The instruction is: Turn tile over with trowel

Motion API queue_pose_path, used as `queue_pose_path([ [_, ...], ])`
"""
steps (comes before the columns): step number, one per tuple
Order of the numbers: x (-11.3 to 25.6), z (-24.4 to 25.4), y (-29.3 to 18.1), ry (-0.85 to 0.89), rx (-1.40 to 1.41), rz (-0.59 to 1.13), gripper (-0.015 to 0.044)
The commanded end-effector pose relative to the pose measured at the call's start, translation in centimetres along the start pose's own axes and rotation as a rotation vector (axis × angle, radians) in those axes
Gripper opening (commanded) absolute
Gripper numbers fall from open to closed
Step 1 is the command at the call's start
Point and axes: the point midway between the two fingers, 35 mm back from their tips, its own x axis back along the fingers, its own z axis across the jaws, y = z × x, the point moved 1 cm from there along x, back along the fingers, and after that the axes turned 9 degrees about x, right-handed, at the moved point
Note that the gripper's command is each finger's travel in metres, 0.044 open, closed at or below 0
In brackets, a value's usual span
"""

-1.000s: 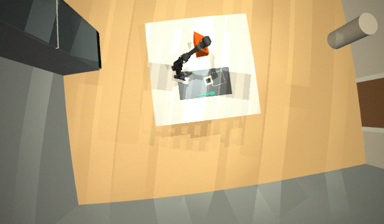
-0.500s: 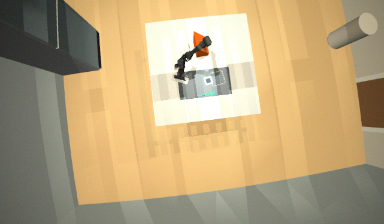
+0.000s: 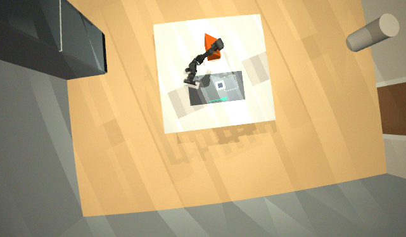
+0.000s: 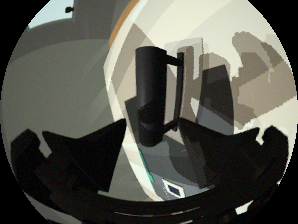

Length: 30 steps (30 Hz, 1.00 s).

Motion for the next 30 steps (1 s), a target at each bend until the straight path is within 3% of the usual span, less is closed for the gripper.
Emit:
queue_pose_path([
  [1, -0.7, 0.2, 0.1, 0.003, -0.003, -0.004, 0.03],
  [30, -5.2, 0.1, -0.1, 0.007, -0.004, 0.0, 0.03],
])
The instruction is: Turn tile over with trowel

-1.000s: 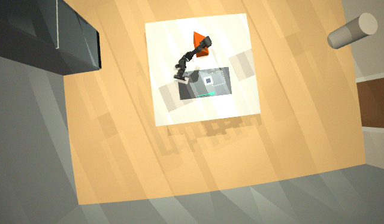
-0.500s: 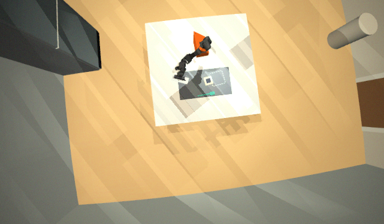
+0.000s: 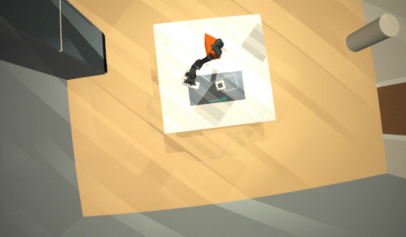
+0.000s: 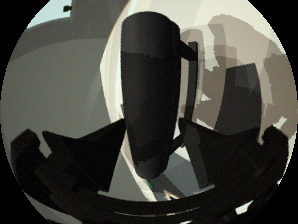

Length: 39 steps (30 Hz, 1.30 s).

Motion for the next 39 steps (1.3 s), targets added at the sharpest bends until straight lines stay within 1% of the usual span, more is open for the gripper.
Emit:
queue_pose_path([
  [1, -0.3, 0.2, 0.1, 0.006, -0.003, -0.005, 0.0274],
  [6, -0.3, 0.2, 0.1, 0.006, -0.003, -0.005, 0.0142],
  [27, -0.3, 0.2, 0.1, 0.006, -0.003, -0.005, 0.0003],
  [30, 0.1, 0.8, 0.2, 0.006, -0.003, -0.005, 0.0],
  [39, 3.5, 4.6, 0.8, 0.005, 0.0, -0.003, 0.0],
])
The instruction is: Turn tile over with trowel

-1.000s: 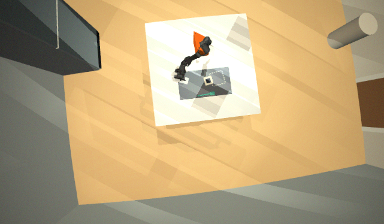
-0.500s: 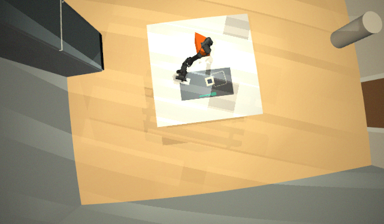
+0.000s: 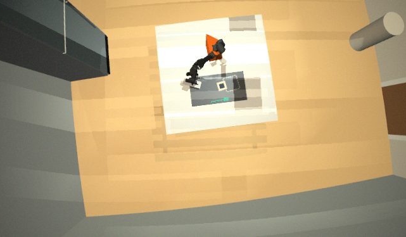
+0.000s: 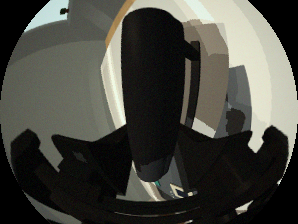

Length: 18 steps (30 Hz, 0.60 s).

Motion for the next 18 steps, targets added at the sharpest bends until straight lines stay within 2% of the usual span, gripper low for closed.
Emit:
queue_pose_path([
  [1, 1.5, 2.4, 0.3, 0.032, 0.026, -0.004, 0.0],
  [8, 1.4, 2.6, -0.3, 0.035, 0.04, 0.004, 0.0],
  [18, 0.6, 4.3, -9.4, 0.072, 0.238, 0.142, 0.0],
])
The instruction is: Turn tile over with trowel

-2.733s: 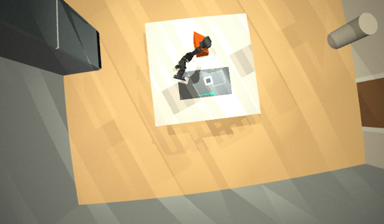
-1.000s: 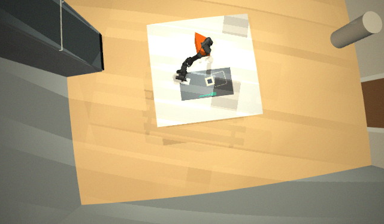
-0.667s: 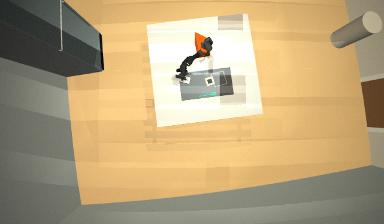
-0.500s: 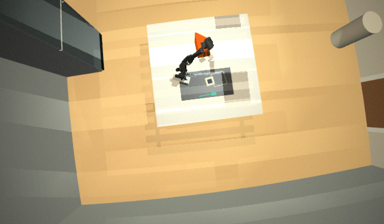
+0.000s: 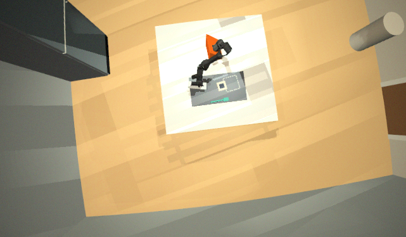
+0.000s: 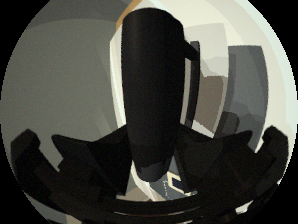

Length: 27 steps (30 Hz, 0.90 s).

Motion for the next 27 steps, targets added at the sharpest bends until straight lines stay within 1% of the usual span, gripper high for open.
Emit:
queue_pose_path([
  [1, -0.2, 1.8, -3.4, 0.037, 0.082, 0.054, 0.0],
  [9, -0.7, 2.7, -11.1, 0.066, 0.232, 0.193, 0.0],
  [11, -0.6, 2.8, -12.4, 0.07, 0.255, 0.217, 0.0],
  [20, -0.7, 2.8, -12.5, 0.071, 0.258, 0.22, 0.0],
  [27, -1.5, 2.1, -12.6, 0.07, 0.258, 0.22, 0.0],
])
